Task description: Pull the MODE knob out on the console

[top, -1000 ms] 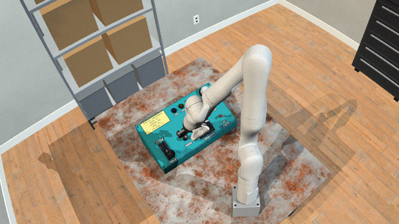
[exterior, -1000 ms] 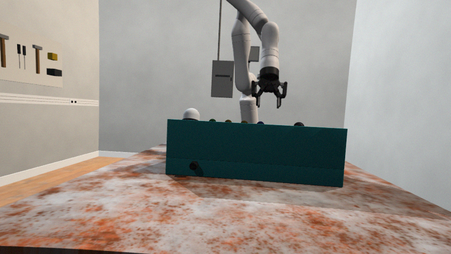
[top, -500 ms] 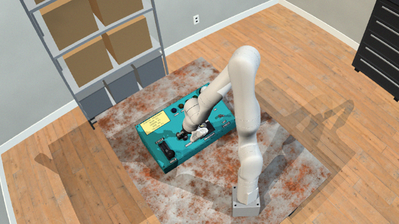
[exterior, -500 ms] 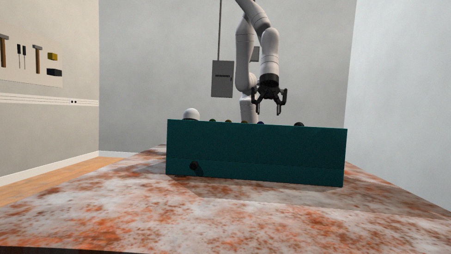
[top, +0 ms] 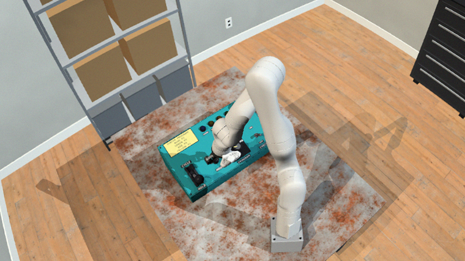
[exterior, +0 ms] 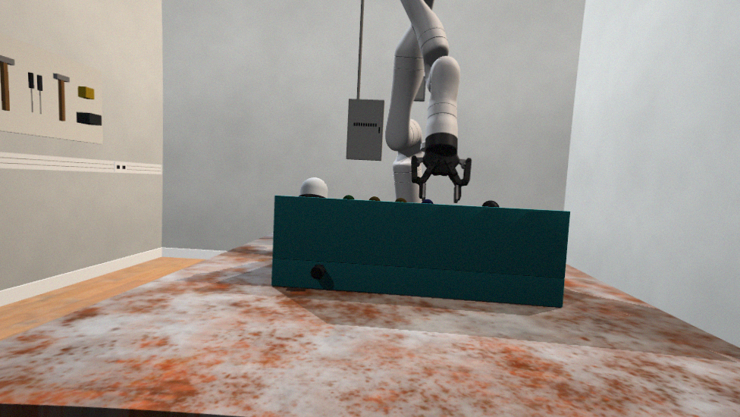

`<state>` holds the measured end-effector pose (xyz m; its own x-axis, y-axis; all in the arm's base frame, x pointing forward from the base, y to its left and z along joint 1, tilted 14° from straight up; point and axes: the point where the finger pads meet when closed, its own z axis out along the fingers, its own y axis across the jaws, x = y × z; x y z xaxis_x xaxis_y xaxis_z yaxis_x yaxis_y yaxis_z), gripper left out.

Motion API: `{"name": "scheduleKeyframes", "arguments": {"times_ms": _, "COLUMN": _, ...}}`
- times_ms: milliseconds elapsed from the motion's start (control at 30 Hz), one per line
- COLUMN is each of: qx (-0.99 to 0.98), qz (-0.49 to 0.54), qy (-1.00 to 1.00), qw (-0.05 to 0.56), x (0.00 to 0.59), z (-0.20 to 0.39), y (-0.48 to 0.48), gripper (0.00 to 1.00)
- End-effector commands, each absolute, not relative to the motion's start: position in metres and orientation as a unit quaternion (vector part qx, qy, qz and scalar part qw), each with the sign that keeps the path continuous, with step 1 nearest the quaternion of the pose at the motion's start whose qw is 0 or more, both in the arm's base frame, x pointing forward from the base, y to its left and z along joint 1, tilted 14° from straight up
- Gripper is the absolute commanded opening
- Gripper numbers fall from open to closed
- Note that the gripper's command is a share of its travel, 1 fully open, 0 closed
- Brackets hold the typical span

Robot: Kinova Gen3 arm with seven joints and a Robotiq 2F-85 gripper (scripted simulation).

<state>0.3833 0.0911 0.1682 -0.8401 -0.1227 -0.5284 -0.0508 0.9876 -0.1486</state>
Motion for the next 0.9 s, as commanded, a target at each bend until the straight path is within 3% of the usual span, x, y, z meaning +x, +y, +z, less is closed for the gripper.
{"name": "scheduleKeyframes", "arguments": {"times_ms": 0, "qx": -0.045, "qz": -0.064, "qy": 0.956, "qw": 0.283, "x": 0.386, "z": 0.165, "y": 0.091, "gripper": 0.77}}
{"name": "scheduleKeyframes", "arguments": {"times_ms": 867, "qx": -0.045, "qz": -0.064, "qy": 0.956, "qw": 0.283, "x": 0.399, "z": 0.147, "y": 0.089, "gripper": 0.77}}
